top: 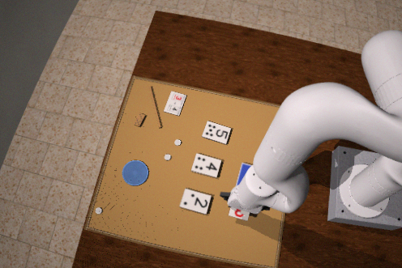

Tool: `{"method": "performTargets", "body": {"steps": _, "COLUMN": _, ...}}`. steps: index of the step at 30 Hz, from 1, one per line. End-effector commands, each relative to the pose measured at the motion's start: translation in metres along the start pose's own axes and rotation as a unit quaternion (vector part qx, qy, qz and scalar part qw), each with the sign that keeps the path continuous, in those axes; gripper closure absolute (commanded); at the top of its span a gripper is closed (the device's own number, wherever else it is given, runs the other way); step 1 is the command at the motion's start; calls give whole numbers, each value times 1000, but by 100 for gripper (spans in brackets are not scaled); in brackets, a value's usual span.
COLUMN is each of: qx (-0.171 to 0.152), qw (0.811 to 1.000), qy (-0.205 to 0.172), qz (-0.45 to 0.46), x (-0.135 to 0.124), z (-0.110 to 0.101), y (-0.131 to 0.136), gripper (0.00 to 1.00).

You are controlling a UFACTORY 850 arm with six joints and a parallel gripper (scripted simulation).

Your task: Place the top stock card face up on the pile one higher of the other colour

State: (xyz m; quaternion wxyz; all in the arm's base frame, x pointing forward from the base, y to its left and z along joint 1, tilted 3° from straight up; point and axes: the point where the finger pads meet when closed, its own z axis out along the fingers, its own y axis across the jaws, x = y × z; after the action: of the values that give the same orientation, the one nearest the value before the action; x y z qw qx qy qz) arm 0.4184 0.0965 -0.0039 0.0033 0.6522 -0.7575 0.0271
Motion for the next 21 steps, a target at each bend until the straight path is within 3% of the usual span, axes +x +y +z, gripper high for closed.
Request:
{"method": "performTargets", "body": {"steps": 1, "qx": 1, "qw": 1000, "qy": 0, "qz": 0, "x": 0, "z": -1, "y": -1, "gripper": 35}}
{"method": "performTargets", "body": {"steps": 21, "qx": 1, "qw": 1000, "qy": 0, "qz": 7, "x": 1, "z": -1, "y": -2, "gripper": 35}}
